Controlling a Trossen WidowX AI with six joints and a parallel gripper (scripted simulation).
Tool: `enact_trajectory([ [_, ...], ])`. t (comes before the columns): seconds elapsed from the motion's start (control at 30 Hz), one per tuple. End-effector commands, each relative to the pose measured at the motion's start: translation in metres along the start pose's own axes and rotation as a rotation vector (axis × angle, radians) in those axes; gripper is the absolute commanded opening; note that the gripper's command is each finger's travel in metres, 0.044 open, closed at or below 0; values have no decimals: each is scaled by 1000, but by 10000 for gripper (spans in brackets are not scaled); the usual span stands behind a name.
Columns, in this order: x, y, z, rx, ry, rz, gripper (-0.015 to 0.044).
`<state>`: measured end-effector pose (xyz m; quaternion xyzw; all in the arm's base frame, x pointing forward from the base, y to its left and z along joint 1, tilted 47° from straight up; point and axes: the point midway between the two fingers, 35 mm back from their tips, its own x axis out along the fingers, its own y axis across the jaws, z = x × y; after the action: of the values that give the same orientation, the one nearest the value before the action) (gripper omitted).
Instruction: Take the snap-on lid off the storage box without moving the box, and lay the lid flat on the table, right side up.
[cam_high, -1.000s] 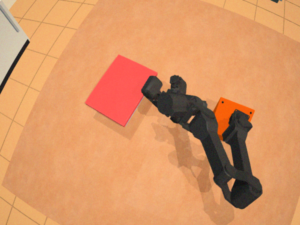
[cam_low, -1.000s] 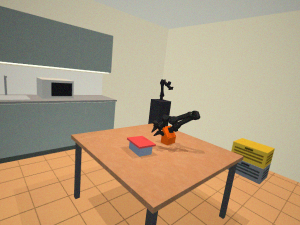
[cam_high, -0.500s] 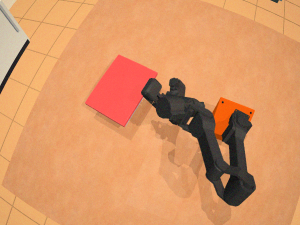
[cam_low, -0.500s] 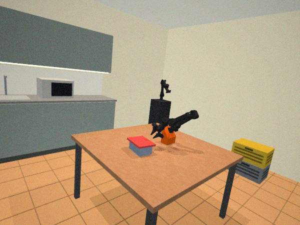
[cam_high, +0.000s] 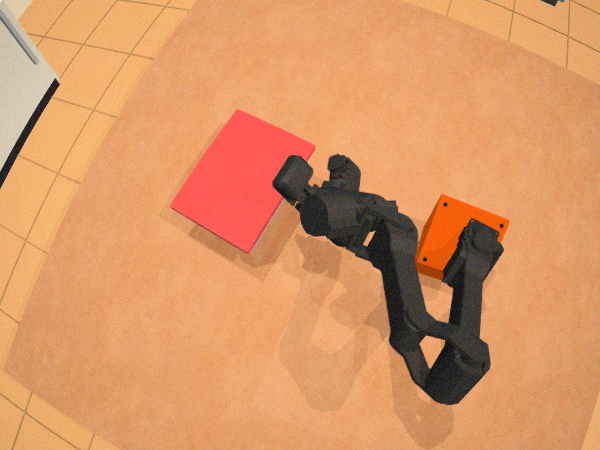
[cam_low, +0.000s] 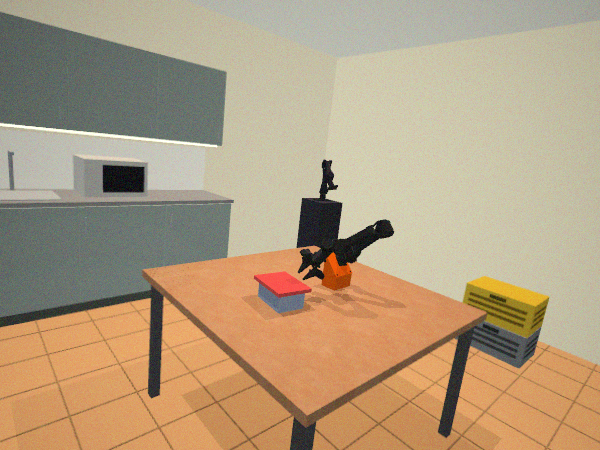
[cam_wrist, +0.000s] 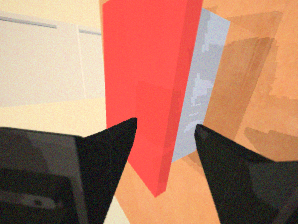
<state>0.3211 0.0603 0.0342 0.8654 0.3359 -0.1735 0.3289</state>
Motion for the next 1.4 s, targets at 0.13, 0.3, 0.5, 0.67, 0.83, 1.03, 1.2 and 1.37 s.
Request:
enact_trajectory([
  [0.13, 14, 0, 1, 7, -4, 1, 235],
  [0.3, 22, 0, 1, 8, -3, 2, 235],
  [0.5, 31, -2, 1, 9, -2, 3, 235],
  [0.67, 38, -3, 1, 10, -1, 3, 235],
  [0.83, 38, -3, 1, 10, -1, 3, 150],
  [1.03, 38, -3, 1, 10, -1, 3, 110],
  [1.2, 38, -3, 1, 10, -1, 3, 37],
  [1.37, 38, -3, 1, 7, 2, 3, 0],
])
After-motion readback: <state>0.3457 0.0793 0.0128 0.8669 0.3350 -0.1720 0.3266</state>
